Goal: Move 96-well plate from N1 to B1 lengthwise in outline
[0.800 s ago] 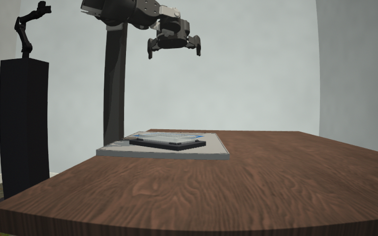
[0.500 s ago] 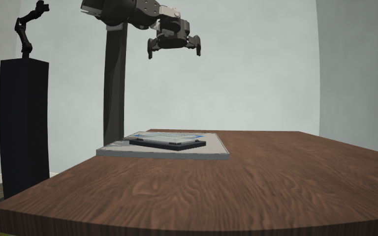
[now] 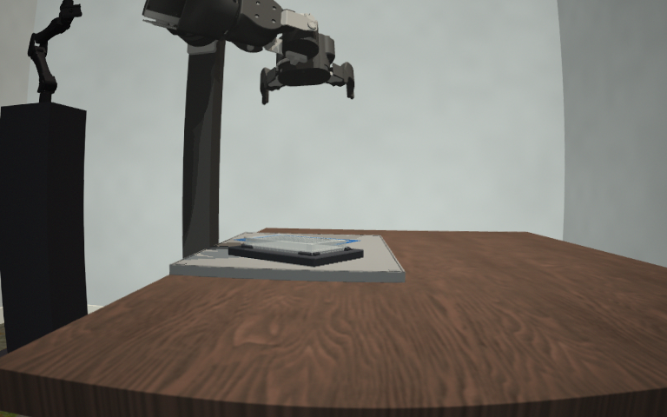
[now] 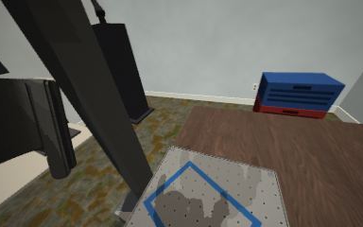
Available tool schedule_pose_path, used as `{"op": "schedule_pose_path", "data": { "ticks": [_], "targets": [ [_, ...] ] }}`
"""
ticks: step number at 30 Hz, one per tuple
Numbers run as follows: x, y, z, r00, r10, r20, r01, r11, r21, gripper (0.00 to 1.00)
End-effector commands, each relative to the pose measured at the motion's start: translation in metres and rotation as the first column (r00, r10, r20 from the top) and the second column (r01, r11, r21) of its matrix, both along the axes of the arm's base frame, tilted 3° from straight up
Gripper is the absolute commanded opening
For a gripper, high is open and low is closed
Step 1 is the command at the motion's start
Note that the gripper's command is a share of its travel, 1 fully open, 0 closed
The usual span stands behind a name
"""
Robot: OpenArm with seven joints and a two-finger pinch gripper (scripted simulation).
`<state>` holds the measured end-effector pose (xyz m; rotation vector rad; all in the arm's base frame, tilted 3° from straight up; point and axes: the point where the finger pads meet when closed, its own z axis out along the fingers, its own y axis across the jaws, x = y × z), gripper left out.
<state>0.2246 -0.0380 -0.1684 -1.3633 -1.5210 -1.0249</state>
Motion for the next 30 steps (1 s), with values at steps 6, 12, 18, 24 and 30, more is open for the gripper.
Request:
{"op": "schedule_pose_path", "data": {
  "ticks": [6,12,18,24,30],
  "targets": [
    [0.0004,0.0,0.001,1.0,0.0,0.003,0.0,1.0,0.001,1.0],
    [0.0004,0.0,0.001,1.0,0.0,0.003,0.0,1.0,0.001,1.0],
    [0.0004,0.0,0.001,1.0,0.0,0.003,0.0,1.0,0.001,1.0],
    [0.0004,0.0,0.001,1.0,0.0,0.003,0.0,1.0,0.001,1.0],
    [0.0011,-0.018,-0.019,0.994,0.089,0.067,-0.081,0.99,-0.112,0.9]
  ]
}}
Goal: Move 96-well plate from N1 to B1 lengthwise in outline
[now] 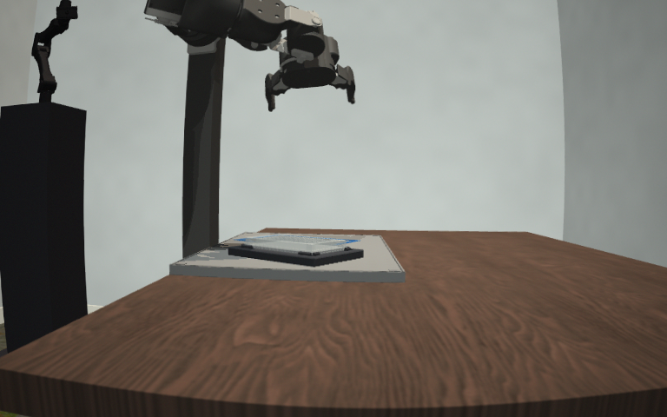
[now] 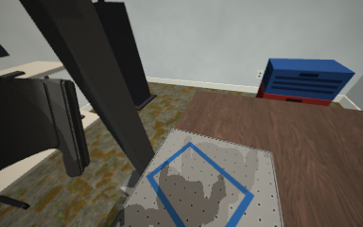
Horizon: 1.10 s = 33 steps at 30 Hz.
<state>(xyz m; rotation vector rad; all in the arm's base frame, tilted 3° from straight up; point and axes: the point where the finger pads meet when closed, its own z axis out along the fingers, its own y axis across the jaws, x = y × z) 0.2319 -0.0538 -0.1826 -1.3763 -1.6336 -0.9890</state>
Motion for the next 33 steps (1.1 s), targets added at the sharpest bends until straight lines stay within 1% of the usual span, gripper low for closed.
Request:
{"op": "schedule_pose_path", "data": {
  "ticks": [1,2,4,14,15,16,17,19,31,32,33],
  "targets": [
    [-0.006,-0.009,-0.011,0.996,0.083,0.041,-0.08,0.995,-0.065,0.87],
    [-0.0058,-0.015,-0.018,0.992,0.113,0.06,-0.107,0.989,-0.103,0.83],
    [-0.0058,-0.015,-0.018,0.992,0.113,0.06,-0.107,0.989,-0.103,0.77],
    [-0.0058,-0.015,-0.018,0.992,0.113,0.06,-0.107,0.989,-0.103,0.77],
    [-0.0044,-0.021,-0.024,0.988,0.135,0.078,-0.123,0.982,-0.143,0.77],
    [-0.0043,-0.028,-0.031,0.982,0.166,0.094,-0.147,0.972,-0.182,0.77],
    [-0.0041,-0.034,-0.038,0.974,0.198,0.11,-0.171,0.96,-0.221,0.77],
    [-0.0037,-0.046,-0.051,0.955,0.263,0.136,-0.214,0.93,-0.3,0.77],
    [-0.0037,-0.046,-0.051,0.955,0.263,0.136,-0.214,0.93,-0.3,0.77],
    [-0.0027,-0.052,-0.058,0.947,0.287,0.147,-0.224,0.914,-0.338,0.77],
    [-0.0026,-0.058,-0.064,0.934,0.32,0.157,-0.243,0.894,-0.376,0.77]
  ]
}}
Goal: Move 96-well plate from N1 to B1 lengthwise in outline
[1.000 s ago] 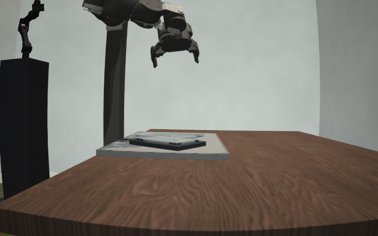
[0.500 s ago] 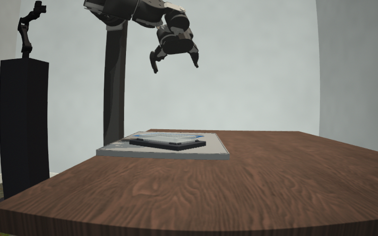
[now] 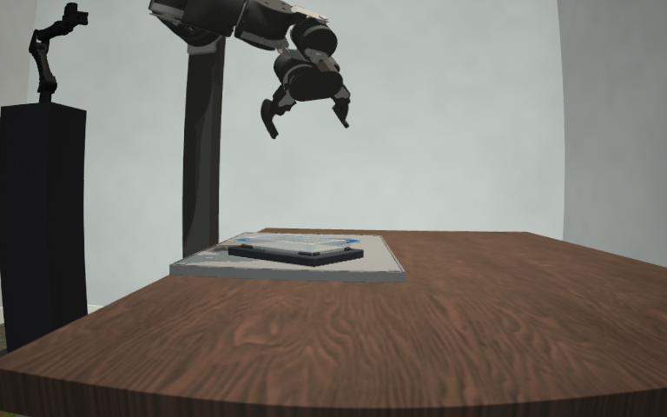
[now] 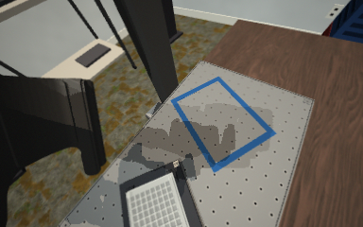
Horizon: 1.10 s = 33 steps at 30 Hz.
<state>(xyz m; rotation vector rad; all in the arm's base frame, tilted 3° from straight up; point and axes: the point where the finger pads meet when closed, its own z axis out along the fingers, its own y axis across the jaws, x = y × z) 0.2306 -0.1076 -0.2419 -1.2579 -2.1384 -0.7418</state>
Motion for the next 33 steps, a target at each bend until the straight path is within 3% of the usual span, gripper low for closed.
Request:
{"op": "schedule_pose_path", "data": {
  "ticks": [1,3,15,17,20,32,33],
  "targets": [
    [-0.0011,-0.011,-0.012,0.997,0.064,0.04,-0.061,0.996,-0.069,0.77],
    [-0.0009,-0.023,-0.025,0.989,0.126,0.077,-0.114,0.983,-0.145,0.77],
    [-0.0009,-0.023,-0.025,0.989,0.126,0.077,-0.114,0.983,-0.145,0.77],
    [-0.0009,-0.036,-0.039,0.977,0.185,0.105,-0.158,0.961,-0.225,0.77],
    [-0.0004,-0.054,-0.059,0.948,0.284,0.144,-0.222,0.914,-0.341,0.77],
    [-0.0004,-0.054,-0.059,0.948,0.284,0.144,-0.222,0.914,-0.341,0.77],
    [-0.001,-0.062,-0.066,0.938,0.315,0.147,-0.24,0.892,-0.383,0.77]
  ]
}}
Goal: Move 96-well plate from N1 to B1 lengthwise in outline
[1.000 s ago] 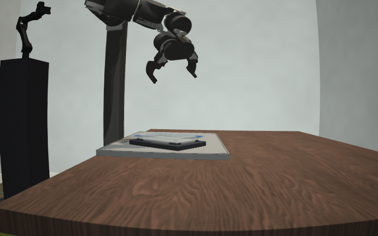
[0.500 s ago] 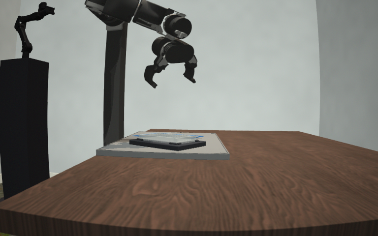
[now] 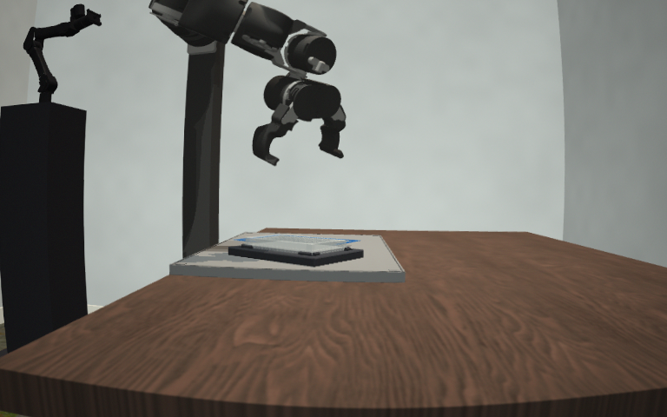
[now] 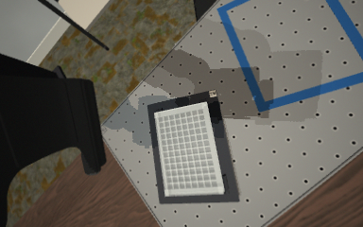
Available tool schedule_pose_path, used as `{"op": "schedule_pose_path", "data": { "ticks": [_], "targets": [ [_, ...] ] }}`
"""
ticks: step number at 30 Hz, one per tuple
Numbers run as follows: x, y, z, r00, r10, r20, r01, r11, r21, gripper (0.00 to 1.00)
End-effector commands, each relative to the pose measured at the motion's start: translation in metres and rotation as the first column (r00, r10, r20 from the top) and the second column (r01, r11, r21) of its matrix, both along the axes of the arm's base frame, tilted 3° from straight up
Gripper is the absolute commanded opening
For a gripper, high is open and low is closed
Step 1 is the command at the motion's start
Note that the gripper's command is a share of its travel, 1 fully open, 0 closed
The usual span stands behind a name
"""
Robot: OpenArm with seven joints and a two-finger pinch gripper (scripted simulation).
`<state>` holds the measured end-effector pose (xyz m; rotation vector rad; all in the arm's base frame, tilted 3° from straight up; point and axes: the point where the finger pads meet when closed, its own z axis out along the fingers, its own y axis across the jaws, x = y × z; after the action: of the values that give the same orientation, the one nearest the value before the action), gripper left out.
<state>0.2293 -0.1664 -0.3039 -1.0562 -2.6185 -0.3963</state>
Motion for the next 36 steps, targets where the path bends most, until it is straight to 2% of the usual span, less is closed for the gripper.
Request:
{"op": "schedule_pose_path", "data": {
  "ticks": [1,4,16,18,21,36],
  "targets": [
    [0.0005,-0.009,-0.011,0.998,0.048,0.036,-0.046,0.997,-0.055,0.77],
    [0.0013,-0.027,-0.031,0.985,0.144,0.094,-0.127,0.978,-0.167,0.77],
    [0.0013,-0.027,-0.031,0.985,0.144,0.094,-0.127,0.978,-0.167,0.77],
    [0.0011,-0.035,-0.039,0.975,0.191,0.112,-0.162,0.961,-0.225,0.77],
    [0.0028,-0.045,-0.051,0.953,0.266,0.147,-0.212,0.929,-0.304,0.77],
    [0.0022,-0.043,-0.049,0.953,0.267,0.143,-0.215,0.928,-0.305,0.77]
  ]
}}
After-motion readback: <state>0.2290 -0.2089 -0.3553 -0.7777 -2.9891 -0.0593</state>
